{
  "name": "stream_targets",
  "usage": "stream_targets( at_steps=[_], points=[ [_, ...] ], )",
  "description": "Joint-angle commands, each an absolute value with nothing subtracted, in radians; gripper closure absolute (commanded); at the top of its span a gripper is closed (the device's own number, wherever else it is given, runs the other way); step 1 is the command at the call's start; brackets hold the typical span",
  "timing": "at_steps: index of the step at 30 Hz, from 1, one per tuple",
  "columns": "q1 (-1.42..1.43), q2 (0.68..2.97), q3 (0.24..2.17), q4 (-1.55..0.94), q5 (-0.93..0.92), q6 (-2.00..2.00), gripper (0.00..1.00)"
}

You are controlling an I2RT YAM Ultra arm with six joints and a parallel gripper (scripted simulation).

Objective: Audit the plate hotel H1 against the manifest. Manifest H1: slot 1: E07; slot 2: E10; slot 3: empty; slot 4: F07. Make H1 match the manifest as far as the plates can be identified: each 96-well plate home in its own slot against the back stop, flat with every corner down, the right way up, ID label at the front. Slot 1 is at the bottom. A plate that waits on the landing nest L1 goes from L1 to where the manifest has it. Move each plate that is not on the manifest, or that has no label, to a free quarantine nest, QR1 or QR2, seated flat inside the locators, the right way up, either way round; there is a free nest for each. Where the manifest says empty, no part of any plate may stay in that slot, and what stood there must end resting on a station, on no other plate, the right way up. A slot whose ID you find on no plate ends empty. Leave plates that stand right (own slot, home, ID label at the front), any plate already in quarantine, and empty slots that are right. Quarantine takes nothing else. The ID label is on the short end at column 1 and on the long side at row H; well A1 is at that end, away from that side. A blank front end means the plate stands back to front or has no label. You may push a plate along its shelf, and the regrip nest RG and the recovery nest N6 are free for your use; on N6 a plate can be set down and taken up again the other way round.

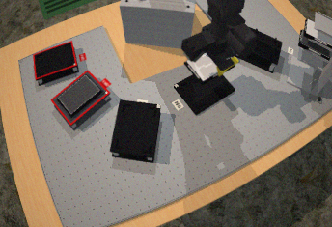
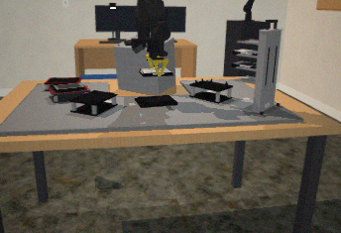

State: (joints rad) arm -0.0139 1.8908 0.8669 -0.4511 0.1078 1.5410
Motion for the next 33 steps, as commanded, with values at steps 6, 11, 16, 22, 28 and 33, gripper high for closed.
stream_targets(
  at_steps=[6,11,16,22,28,33],
  points=[
    [-0.023,1.949,0.847,-0.347,0.11,1.524,0.14],
    [-0.031,1.986,0.847,-0.305,0.109,1.521,0.14],
    [-0.032,2.034,0.853,-0.253,0.108,1.516,0.14],
    [-0.028,2.019,0.876,-0.234,0.109,1.514,0.14],
    [-0.028,2.022,0.851,-0.229,0.109,1.514,0.14],
    [-0.028,2.021,0.829,-0.235,0.109,1.514,0.14]
  ],
)
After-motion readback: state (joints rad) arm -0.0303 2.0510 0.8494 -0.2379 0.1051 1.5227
